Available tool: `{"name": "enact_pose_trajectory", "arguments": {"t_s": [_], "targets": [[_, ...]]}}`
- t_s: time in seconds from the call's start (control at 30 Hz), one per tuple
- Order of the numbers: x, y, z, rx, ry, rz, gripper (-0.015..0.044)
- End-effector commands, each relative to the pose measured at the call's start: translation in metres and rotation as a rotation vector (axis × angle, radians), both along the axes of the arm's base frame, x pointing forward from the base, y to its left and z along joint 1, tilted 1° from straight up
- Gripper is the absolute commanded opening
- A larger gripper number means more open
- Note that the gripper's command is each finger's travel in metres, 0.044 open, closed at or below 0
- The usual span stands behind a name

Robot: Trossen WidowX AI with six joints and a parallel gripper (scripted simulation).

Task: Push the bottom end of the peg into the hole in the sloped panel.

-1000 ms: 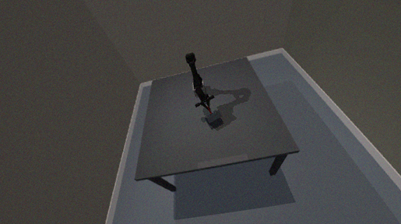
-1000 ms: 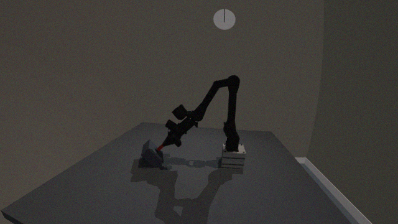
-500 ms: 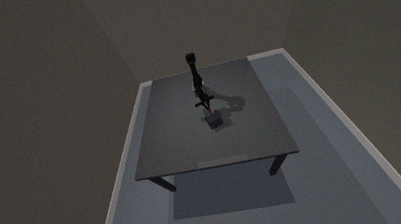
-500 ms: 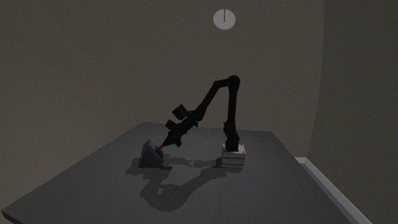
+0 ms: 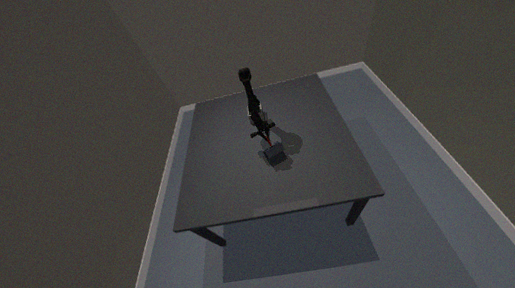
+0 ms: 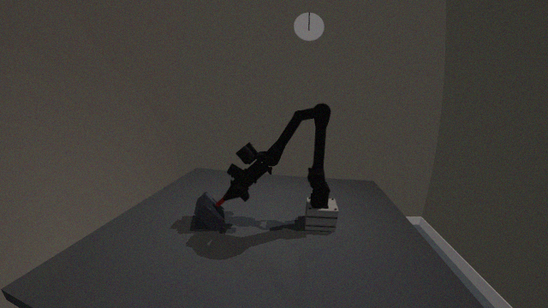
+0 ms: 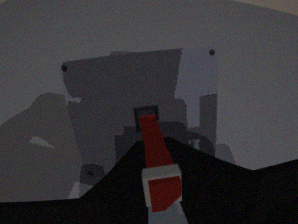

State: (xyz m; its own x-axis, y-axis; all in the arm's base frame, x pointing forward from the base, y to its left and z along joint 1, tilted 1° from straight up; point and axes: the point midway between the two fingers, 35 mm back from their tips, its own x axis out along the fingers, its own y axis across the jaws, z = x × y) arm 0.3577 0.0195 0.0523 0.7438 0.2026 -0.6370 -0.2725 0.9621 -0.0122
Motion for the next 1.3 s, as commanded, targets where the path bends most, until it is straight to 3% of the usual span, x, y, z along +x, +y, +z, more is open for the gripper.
{"name": "enact_pose_trajectory", "arguments": {"t_s": [0.0, 1.27], "targets": [[0.003, 0.000, 0.001, 0.000, -0.003, 0.002, 0.0000], [0.018, 0.004, -0.013, 0.000, -0.005, 0.002, 0.0000]]}}
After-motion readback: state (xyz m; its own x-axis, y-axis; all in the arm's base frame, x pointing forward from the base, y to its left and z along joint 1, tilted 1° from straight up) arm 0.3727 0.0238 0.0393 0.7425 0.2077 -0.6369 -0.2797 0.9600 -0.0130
